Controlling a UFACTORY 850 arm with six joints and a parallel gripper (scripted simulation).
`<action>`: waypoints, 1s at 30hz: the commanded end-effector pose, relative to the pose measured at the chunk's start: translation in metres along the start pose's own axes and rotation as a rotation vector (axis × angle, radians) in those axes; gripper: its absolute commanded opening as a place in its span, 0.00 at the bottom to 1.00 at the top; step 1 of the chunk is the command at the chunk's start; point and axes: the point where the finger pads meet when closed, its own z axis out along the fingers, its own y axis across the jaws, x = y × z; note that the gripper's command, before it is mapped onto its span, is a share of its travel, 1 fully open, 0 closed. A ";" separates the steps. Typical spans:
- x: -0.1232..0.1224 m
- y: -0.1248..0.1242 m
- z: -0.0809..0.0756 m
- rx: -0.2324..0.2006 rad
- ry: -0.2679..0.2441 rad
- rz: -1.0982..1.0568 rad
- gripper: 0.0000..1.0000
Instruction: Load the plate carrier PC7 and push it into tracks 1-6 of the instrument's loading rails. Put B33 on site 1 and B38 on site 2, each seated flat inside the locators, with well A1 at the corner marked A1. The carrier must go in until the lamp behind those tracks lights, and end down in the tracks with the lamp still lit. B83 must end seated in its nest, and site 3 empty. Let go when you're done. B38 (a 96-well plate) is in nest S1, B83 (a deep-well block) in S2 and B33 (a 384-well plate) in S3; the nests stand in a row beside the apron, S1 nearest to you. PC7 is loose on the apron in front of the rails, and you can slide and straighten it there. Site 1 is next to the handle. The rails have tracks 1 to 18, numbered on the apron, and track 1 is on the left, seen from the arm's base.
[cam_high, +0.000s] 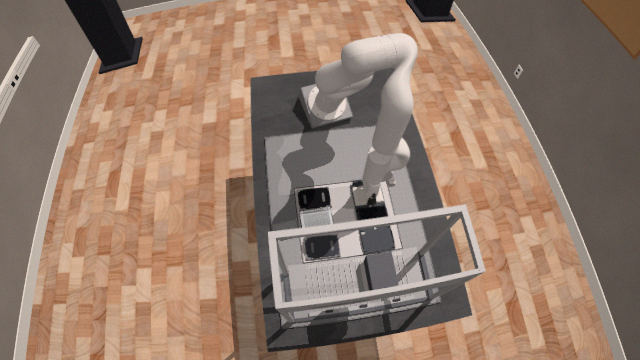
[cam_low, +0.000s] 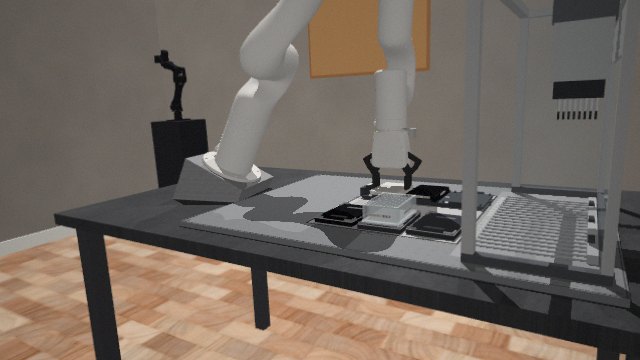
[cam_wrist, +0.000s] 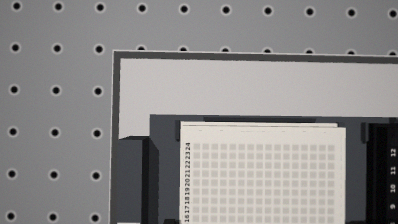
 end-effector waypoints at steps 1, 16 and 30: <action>0.000 0.001 0.000 -0.001 0.000 0.000 1.00; 0.000 0.001 0.000 -0.001 0.000 0.000 1.00; 0.000 0.001 -0.020 -0.001 0.000 0.000 1.00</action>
